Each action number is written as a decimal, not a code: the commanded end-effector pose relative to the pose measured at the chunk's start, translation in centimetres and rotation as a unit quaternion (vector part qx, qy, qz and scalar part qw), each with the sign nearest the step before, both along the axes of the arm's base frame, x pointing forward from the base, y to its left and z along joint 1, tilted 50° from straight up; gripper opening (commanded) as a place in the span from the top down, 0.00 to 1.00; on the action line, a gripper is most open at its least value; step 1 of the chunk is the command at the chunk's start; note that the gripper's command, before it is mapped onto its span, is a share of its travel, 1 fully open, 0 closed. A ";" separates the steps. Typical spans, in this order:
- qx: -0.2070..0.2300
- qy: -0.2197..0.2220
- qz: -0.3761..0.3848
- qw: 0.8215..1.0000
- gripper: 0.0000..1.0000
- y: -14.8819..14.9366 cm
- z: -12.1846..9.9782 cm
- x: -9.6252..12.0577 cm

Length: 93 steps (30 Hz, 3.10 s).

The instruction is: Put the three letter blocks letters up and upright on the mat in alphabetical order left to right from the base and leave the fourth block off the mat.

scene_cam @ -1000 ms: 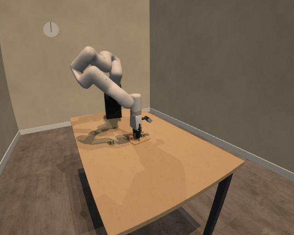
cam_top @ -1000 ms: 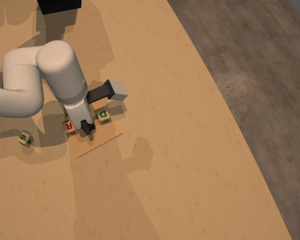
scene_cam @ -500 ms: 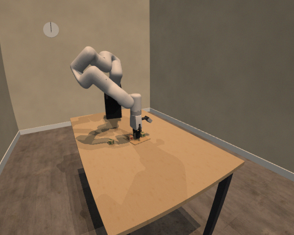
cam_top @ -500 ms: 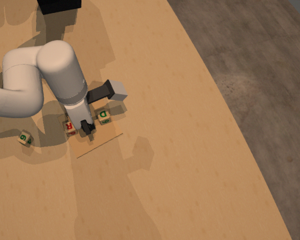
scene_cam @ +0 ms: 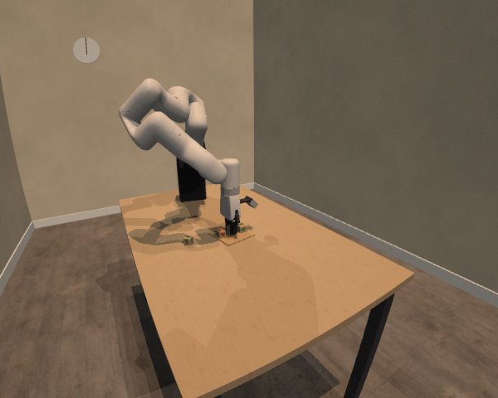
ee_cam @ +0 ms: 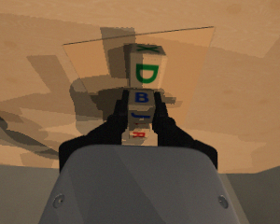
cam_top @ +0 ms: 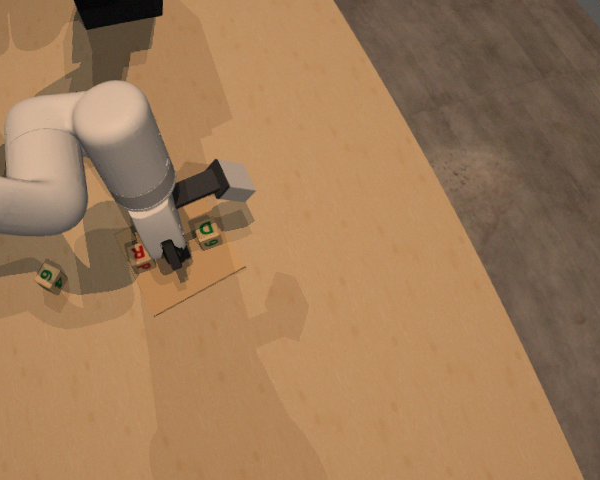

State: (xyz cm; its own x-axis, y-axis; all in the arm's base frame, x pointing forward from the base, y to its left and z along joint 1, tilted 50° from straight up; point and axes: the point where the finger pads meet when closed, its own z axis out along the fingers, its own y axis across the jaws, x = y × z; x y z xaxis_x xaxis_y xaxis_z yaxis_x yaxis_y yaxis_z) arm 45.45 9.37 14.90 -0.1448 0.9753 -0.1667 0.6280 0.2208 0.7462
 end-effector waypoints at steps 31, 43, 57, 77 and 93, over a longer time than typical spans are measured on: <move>0.000 0.000 0.001 1.000 0.73 0.1 0.1 0.0; 0.000 0.000 0.001 1.000 0.73 0.1 0.0 0.2; 0.000 0.000 0.001 1.000 0.73 0.1 -0.2 0.4; 0.000 0.000 0.001 1.000 0.73 0.1 -0.2 0.4; 0.000 0.000 0.001 1.000 0.69 0.1 -0.2 0.4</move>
State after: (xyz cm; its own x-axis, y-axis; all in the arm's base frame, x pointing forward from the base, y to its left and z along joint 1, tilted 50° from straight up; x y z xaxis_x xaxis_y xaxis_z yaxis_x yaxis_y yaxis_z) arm 45.84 9.38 14.68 -0.1450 0.9752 -0.1671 0.6280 0.2212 0.7461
